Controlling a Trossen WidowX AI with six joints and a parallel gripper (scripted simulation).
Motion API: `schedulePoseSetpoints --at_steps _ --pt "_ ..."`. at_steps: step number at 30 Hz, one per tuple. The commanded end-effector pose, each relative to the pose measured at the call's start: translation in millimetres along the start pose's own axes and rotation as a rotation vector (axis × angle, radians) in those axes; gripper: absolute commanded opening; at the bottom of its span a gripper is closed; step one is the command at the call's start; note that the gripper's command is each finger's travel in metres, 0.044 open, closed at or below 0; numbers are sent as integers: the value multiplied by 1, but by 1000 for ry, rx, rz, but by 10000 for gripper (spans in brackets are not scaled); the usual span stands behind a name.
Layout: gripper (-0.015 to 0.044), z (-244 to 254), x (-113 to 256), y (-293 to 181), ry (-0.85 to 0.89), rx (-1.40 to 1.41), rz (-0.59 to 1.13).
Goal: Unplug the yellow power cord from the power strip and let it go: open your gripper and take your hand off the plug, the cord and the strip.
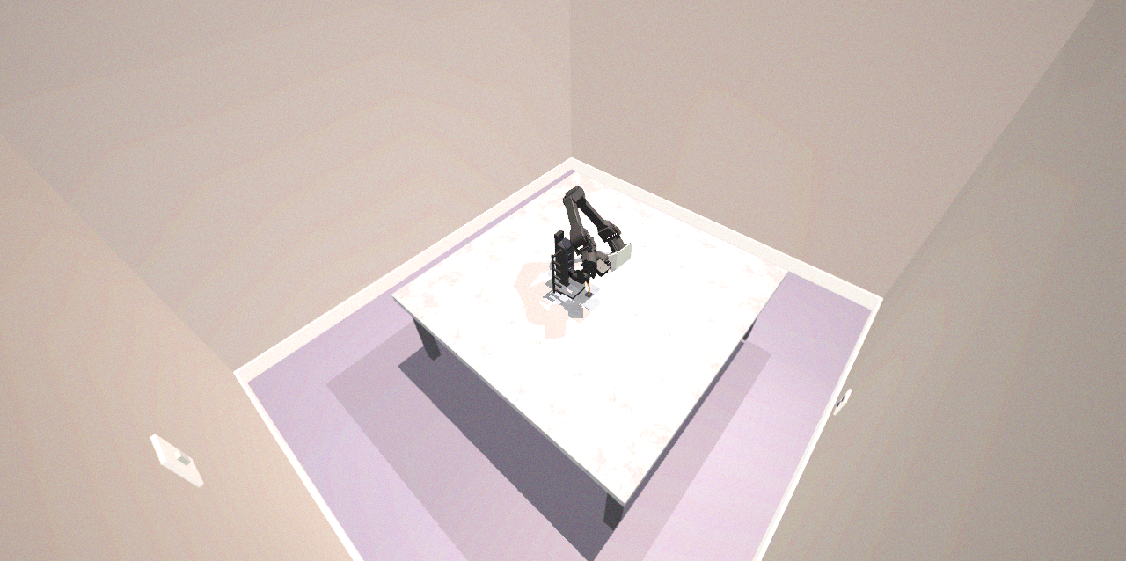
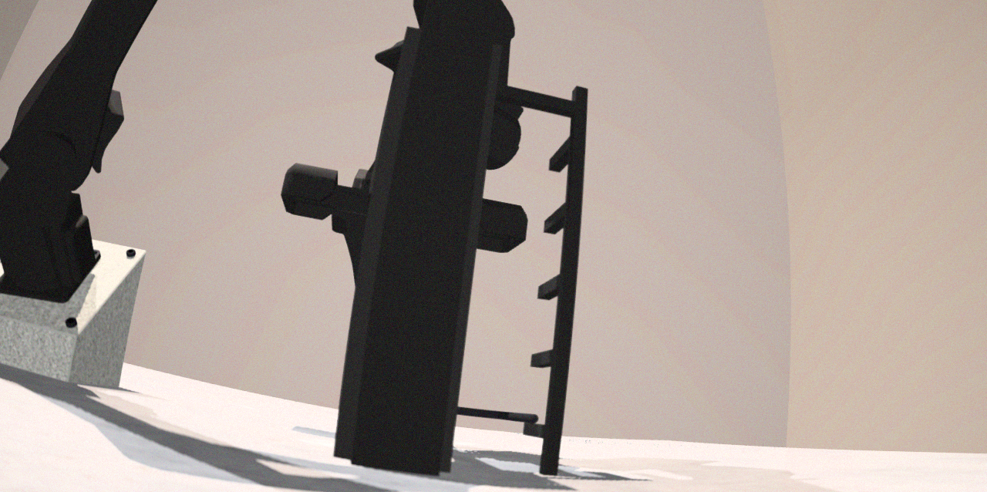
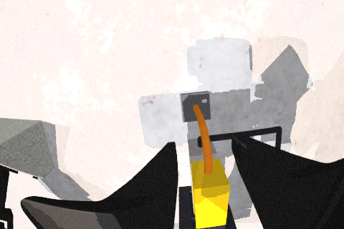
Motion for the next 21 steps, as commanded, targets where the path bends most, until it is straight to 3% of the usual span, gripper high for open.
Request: schedulePoseSetpoints --at_steps 1,21 --pt "160 -4 -1 -1 7 -14 49" --pt "160 -1 0 -23 7 -13 49"
Point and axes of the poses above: the point midway between the two fingers, 35 mm back from their tips, its own x axis back along the fingers, its own z axis across the jaws, y = z × x, the point moved 7 cm from there along x, back along the fingers, and after that the axes turned 6 degrees about x, right-handed, at the moved point
